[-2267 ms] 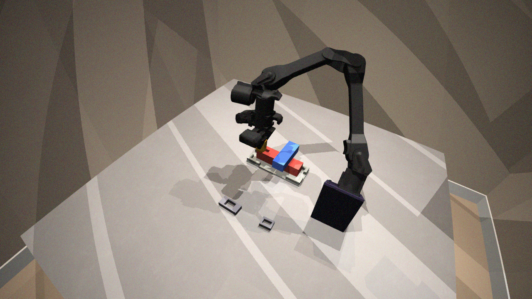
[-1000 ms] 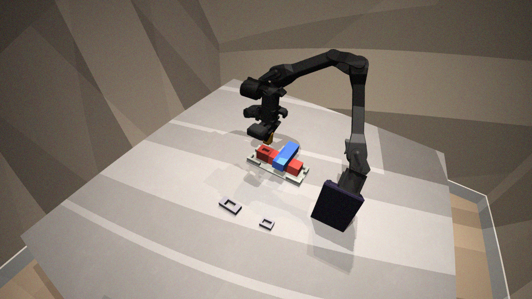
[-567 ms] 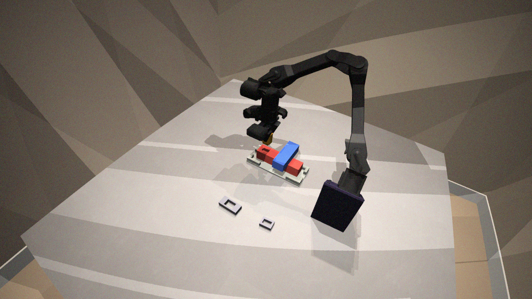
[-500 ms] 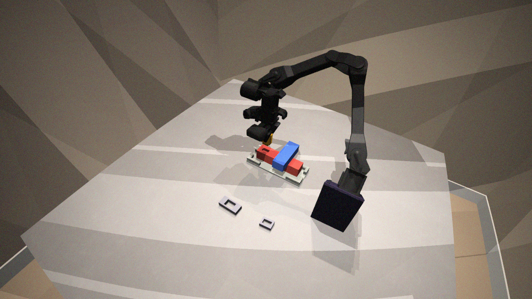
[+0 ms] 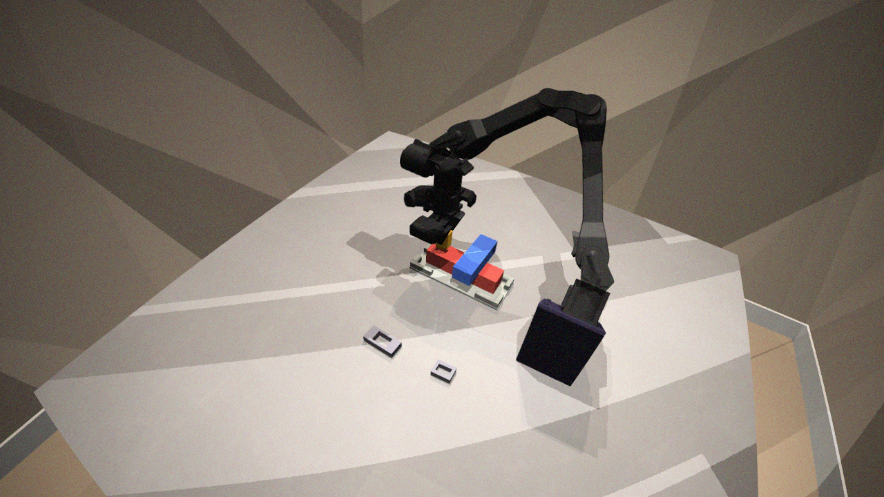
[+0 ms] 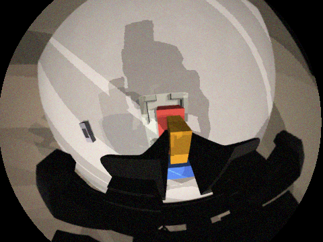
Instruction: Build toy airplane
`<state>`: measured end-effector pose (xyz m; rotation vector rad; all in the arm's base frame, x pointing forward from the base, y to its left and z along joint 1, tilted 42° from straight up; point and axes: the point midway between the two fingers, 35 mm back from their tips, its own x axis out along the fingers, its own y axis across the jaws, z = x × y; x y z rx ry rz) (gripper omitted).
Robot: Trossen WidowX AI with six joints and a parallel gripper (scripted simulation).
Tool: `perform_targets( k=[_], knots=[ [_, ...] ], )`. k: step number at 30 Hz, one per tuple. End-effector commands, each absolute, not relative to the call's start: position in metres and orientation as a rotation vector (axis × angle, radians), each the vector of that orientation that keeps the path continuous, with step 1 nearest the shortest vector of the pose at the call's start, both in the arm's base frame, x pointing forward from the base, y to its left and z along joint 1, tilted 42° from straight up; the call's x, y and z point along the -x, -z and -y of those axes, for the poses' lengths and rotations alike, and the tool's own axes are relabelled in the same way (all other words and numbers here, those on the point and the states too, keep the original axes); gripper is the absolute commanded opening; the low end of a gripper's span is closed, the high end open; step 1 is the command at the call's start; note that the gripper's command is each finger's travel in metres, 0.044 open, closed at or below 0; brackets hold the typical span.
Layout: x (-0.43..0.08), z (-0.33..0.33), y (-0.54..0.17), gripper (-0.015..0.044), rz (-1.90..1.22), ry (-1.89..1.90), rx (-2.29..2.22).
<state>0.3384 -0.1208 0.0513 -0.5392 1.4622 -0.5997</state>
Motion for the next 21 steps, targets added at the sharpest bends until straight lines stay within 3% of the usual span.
perform_targets(
  k=[1, 8, 12, 14, 17, 21],
  knots=[
    [-0.3373, 0.1249, -0.0456, 0.0067, -1.467, 0.597, 0.546],
    [-0.3373, 0.1251, -0.0460, 0.0079, -1.466, 0.600, 0.541],
    [-0.3373, 0.1251, -0.0460, 0.0052, -1.466, 0.600, 0.541],
    [-0.3373, 0.1251, -0.0460, 0.0000, -1.466, 0.600, 0.541],
    [-0.3373, 0.1251, -0.0460, 0.0000, -1.466, 0.600, 0.541],
    [-0.3373, 0.1251, -0.0460, 0.0105, -1.466, 0.600, 0.541]
  ],
)
